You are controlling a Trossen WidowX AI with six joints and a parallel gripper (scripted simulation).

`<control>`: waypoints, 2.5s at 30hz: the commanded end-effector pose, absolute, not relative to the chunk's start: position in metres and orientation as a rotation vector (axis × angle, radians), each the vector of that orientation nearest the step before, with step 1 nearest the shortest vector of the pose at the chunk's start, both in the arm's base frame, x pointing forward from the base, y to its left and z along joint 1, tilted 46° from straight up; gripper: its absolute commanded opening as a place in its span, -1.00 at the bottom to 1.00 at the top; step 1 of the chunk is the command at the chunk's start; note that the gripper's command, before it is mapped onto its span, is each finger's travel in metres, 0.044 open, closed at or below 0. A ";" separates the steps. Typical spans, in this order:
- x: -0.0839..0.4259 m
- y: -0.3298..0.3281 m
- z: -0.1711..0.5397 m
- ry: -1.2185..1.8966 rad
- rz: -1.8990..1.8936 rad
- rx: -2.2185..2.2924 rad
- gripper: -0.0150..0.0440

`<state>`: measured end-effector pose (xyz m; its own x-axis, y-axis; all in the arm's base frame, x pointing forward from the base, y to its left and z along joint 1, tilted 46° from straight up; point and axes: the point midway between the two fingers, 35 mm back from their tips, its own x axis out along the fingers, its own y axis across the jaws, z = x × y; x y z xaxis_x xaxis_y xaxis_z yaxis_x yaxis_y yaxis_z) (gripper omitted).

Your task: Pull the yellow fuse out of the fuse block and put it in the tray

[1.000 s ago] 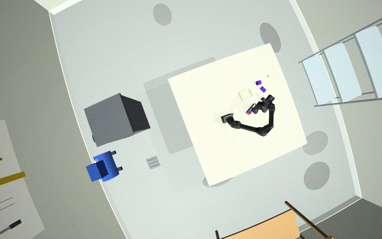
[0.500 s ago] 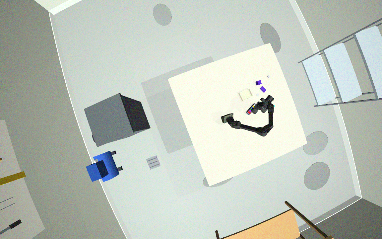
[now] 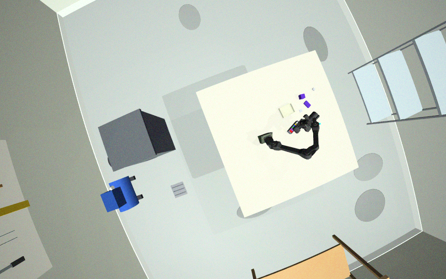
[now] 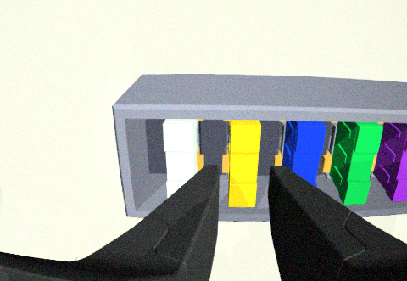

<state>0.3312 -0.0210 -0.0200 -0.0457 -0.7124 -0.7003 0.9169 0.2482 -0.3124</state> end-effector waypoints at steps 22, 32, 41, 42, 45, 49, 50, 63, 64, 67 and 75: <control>0.331 -0.028 -0.027 0.906 -1.347 0.284 -0.31; 0.331 -0.028 -0.027 0.906 -1.347 0.284 -0.49; 0.331 -0.025 -0.024 0.906 -1.346 0.284 -0.49; 0.331 -0.025 -0.024 0.906 -1.346 0.284 -0.49; 0.332 -0.024 -0.023 0.907 -1.346 0.284 -0.49; 0.332 -0.022 -0.021 0.907 -1.346 0.283 -0.49; 0.332 -0.022 -0.021 0.907 -1.346 0.283 -0.49; 0.332 -0.017 -0.017 0.907 -1.346 0.282 -0.49; 0.332 -0.017 -0.016 0.907 -1.346 0.282 -0.49; 0.332 -0.016 -0.015 0.907 -1.346 0.282 -0.49; 0.333 -0.013 -0.013 0.907 -1.345 0.281 -0.49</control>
